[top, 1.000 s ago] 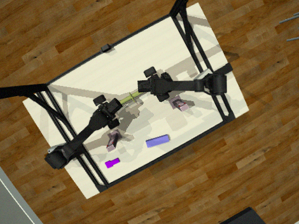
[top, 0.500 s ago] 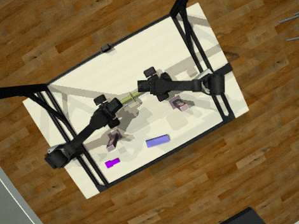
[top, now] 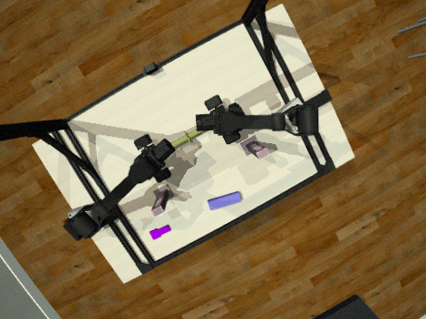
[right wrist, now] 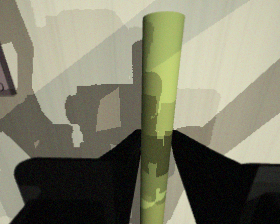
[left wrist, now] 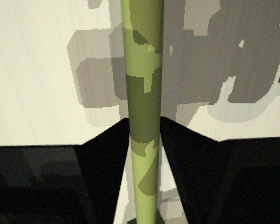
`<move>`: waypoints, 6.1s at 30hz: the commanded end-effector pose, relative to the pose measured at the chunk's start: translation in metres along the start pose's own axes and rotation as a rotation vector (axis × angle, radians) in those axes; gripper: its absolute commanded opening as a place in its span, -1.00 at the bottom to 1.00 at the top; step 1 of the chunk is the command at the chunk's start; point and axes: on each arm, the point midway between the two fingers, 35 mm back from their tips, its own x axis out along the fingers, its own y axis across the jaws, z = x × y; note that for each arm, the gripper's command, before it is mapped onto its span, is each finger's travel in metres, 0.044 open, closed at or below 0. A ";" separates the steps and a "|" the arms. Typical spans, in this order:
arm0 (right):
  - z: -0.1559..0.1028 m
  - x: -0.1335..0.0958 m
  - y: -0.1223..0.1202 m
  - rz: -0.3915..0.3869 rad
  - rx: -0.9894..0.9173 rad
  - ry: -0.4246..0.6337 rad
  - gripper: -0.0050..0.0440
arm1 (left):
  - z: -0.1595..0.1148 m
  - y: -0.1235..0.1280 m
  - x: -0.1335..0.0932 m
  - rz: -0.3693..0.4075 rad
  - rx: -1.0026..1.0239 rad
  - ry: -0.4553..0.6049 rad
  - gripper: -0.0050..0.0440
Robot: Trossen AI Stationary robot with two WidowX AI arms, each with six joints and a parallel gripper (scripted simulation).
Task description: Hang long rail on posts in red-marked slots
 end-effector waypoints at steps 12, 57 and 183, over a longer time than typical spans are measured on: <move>0.000 0.000 0.000 0.000 0.000 0.000 0.48 | 0.000 0.000 0.000 0.000 0.000 0.000 0.48; 0.002 -0.031 0.001 0.000 0.000 0.000 1.00 | 0.001 -0.001 -0.031 0.000 0.000 0.000 1.00; 0.003 -0.028 -0.008 0.291 -0.004 -0.015 -0.80 | 0.002 0.008 -0.029 -0.298 -0.001 -0.003 -0.80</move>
